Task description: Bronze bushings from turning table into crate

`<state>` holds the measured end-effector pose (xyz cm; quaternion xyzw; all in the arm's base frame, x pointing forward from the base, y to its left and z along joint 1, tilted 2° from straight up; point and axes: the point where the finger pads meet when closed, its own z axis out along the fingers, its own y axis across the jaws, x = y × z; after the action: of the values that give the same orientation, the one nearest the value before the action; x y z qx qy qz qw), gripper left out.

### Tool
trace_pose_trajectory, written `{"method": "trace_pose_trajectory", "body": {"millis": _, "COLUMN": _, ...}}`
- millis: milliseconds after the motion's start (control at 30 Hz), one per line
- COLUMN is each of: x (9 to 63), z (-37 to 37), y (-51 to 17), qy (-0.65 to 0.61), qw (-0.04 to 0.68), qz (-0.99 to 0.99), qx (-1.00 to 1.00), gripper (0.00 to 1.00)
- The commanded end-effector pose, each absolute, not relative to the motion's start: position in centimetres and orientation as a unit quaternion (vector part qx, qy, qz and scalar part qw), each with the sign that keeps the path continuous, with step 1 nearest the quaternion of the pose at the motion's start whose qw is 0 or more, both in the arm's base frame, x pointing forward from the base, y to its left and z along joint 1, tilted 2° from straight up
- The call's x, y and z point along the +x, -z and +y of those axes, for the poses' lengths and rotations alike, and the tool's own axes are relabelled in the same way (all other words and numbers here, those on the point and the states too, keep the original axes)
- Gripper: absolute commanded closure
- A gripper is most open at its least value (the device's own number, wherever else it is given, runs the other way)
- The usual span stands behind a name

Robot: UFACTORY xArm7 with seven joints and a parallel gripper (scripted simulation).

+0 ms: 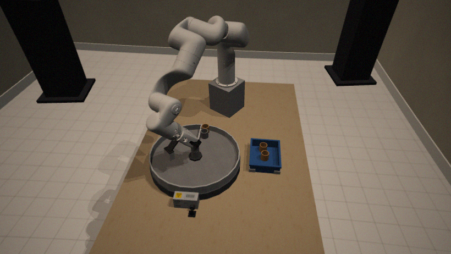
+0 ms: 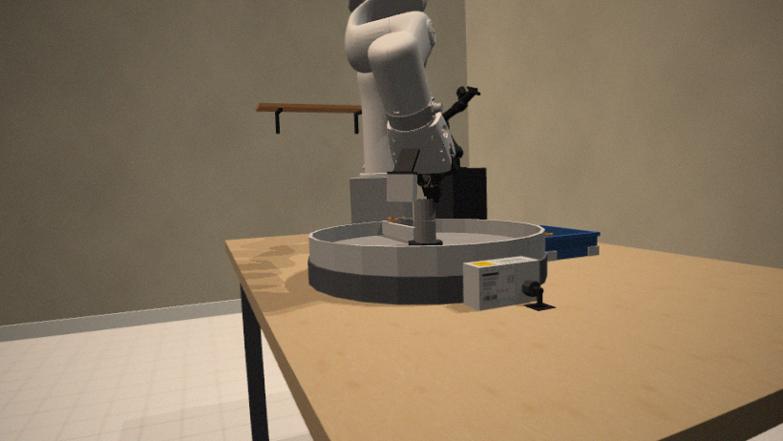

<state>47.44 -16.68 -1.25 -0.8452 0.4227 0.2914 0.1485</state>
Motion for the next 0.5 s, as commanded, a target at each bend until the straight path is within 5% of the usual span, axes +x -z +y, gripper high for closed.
{"method": "trace_pose_trajectory", "body": {"millis": 0, "x": 47.59, "z": -16.76, "y": 1.08, "qy": -0.289, "qw": 0.148, "qz": 0.423, "qx": -0.846, "gripper": 1.0}}
{"method": "trace_pose_trajectory", "body": {"millis": 300, "x": 47.59, "z": -16.76, "y": 1.08, "qy": -0.289, "qw": 0.148, "qz": 0.423, "qx": -0.846, "gripper": 1.0}}
{"method": "trace_pose_trajectory", "body": {"millis": 333, "x": 47.59, "z": -16.76, "y": 1.08, "qy": -0.289, "qw": 0.148, "qz": 0.423, "qx": -0.846, "gripper": 0.88}}
{"method": "trace_pose_trajectory", "body": {"millis": 467, "x": 47.59, "z": -16.76, "y": 1.08, "qy": -0.289, "qw": 0.148, "qz": 0.423, "qx": -0.846, "gripper": 0.88}}
